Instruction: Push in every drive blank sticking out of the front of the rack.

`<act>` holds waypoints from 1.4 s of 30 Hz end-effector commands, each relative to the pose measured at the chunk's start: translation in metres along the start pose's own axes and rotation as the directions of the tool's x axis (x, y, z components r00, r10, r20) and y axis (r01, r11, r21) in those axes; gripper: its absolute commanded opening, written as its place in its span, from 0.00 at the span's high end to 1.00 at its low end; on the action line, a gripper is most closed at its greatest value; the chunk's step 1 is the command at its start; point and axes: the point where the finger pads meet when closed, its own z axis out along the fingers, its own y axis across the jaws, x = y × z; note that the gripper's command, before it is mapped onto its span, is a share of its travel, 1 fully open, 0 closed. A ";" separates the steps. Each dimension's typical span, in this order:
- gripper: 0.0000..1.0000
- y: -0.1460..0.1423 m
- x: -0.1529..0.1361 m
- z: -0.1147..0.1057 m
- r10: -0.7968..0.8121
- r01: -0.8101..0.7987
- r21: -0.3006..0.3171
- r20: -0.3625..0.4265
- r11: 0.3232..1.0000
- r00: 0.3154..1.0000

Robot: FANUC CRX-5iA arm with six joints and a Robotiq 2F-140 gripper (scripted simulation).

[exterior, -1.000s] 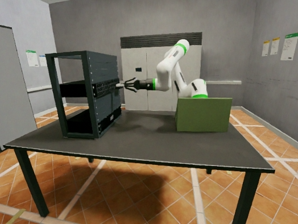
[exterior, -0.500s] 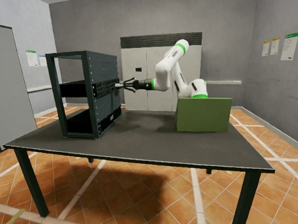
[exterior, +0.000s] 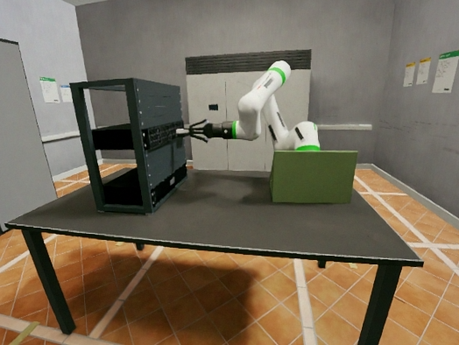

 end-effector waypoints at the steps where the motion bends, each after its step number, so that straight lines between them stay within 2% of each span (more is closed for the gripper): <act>1: 0.90 -0.001 0.000 0.005 0.001 -0.001 0.002 0.000 1.000 1.000; 42: 0.90 -0.001 0.000 0.012 0.001 -0.001 0.002 0.000 1.000 1.000</act>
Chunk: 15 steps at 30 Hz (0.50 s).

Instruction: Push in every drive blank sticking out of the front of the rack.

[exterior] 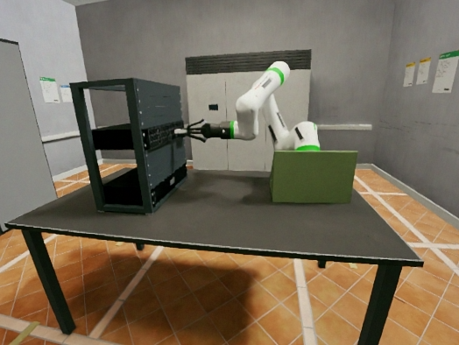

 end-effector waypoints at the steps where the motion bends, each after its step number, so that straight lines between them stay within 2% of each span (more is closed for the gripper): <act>1: 0.90 -0.001 0.000 0.000 0.001 -0.001 0.002 0.000 1.000 1.000; 15: 0.90 -0.001 0.000 0.003 0.001 -0.001 0.002 0.000 1.000 1.000</act>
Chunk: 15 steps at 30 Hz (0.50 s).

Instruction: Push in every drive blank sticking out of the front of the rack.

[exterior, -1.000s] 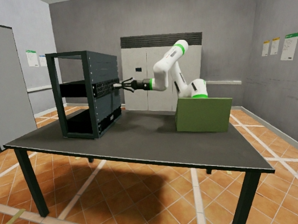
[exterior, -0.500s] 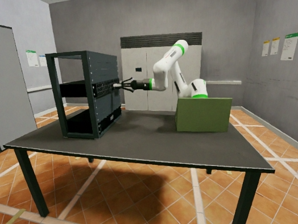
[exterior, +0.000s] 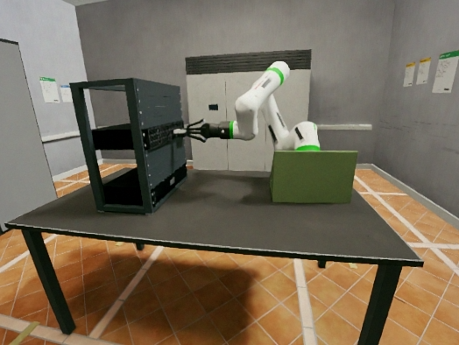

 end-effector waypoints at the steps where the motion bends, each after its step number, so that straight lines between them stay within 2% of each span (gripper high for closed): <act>1: 0.90 -0.001 0.000 0.000 0.001 -0.001 0.002 0.000 1.000 1.000; 15: 0.90 -0.001 0.000 0.003 0.001 -0.001 0.002 0.000 1.000 1.000</act>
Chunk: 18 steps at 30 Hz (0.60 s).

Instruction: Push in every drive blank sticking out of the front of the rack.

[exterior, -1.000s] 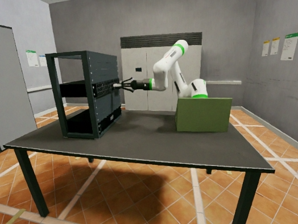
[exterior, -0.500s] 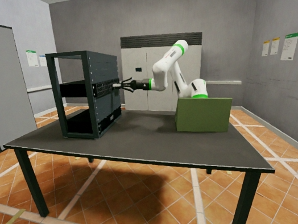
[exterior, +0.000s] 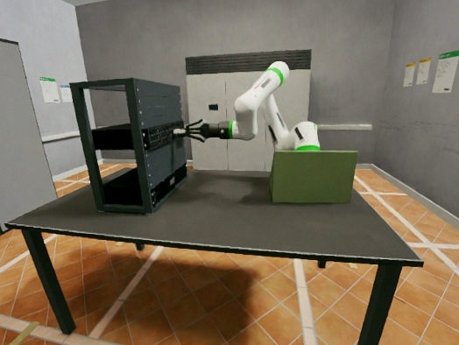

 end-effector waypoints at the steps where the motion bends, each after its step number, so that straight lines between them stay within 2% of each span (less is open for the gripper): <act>1: 0.90 -0.001 0.000 0.001 0.001 -0.001 0.002 0.000 1.000 1.000; 18: 0.90 -0.001 0.000 0.002 0.001 -0.001 0.002 0.000 1.000 1.000</act>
